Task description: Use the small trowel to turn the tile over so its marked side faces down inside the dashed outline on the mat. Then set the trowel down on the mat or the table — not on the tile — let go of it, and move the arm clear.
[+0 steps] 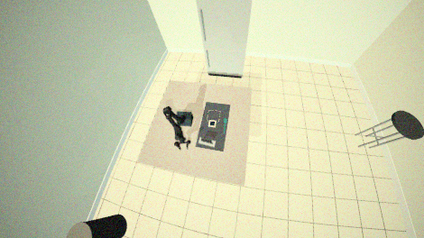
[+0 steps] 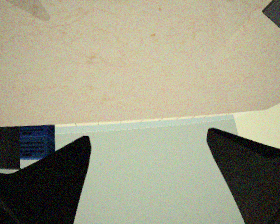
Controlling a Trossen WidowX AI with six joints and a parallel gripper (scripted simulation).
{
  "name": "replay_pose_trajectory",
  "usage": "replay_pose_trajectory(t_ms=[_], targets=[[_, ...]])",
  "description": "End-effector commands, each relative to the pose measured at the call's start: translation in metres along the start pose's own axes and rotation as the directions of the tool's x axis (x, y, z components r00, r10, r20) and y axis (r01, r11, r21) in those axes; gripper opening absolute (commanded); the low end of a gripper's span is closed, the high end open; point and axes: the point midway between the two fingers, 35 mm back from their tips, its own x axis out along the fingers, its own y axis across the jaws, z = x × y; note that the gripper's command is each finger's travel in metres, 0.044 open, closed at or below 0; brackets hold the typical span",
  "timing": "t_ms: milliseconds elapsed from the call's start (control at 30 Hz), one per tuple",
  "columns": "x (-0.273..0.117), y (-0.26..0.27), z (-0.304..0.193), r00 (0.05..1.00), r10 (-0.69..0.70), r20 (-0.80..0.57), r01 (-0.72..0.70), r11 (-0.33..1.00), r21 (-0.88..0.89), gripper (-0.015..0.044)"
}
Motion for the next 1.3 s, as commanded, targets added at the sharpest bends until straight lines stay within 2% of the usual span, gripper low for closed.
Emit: replay_pose_trajectory(t_ms=[0, 333, 367, 667, 800, 1200, 1267], targets=[[0.0000, 0.0000, 0.0000, 1.000, 0.000, 0.000, 0.000, 1.000, 0.000, 0.0374], [0.0000, -0.0001, 0.0000, 1.000, 0.000, 0.000, 0.000, 1.000, 0.000, 0.0111], [0.0000, -0.0001, 0.0000, 1.000, 0.000, 0.000, 0.000, 1.000, 0.000, 0.0100], [0.0000, 0.0000, 0.0000, 1.000, 0.000, 0.000, 0.000, 1.000, 0.000, 0.0100], [0.0000, 0.0000, 0.0000, 1.000, 0.000, 0.000, 0.000, 1.000, 0.000, 0.0000], [0.0000, 0.0000, 0.0000, 1.000, 0.000, 0.000, 0.000, 1.000, 0.000, 0.0000], [0.0000, 0.0000, 0.0000, 1.000, 0.000, 0.000, 0.000, 1.000, 0.000, 0.0053]])
